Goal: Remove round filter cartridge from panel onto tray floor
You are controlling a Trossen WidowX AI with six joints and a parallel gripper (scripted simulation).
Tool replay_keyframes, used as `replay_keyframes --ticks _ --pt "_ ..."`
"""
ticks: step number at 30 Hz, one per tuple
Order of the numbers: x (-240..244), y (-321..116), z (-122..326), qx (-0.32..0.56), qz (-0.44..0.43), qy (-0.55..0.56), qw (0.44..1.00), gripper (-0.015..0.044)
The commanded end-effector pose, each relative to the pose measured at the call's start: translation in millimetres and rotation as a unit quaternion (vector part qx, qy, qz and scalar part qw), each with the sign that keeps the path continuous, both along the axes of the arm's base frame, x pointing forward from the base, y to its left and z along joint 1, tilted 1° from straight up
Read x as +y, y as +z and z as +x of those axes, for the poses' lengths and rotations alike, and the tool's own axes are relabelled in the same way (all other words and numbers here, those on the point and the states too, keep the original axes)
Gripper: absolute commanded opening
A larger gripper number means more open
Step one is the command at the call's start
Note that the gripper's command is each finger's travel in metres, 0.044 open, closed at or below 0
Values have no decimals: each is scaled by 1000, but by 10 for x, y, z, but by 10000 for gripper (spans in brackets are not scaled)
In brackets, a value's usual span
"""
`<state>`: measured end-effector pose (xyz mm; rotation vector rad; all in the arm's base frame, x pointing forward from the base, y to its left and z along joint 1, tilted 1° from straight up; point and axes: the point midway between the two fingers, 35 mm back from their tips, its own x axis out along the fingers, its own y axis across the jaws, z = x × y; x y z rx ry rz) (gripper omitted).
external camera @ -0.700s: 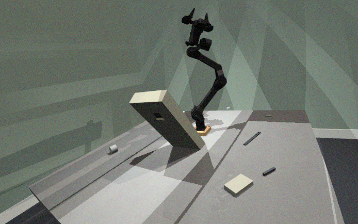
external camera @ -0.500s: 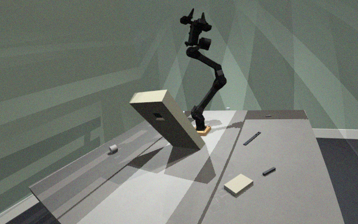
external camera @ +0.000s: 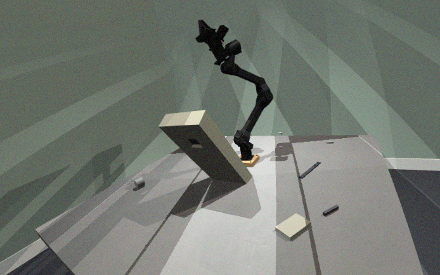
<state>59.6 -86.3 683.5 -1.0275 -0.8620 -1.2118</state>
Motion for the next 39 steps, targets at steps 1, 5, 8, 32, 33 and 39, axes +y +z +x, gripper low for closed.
replay_keyframes --ticks 1,5,8,32,33,39 --pt "-351 -375 627 69 129 158 976 95" --pt "-468 -707 1034 109 223 253 935 95" --pt "-494 -1000 1322 136 296 315 891 95" --pt "524 -3620 2036 256 797 386 388 95" --pt "524 -3620 2036 256 797 386 388 95" --pt "524 -3620 2036 256 797 386 388 95"
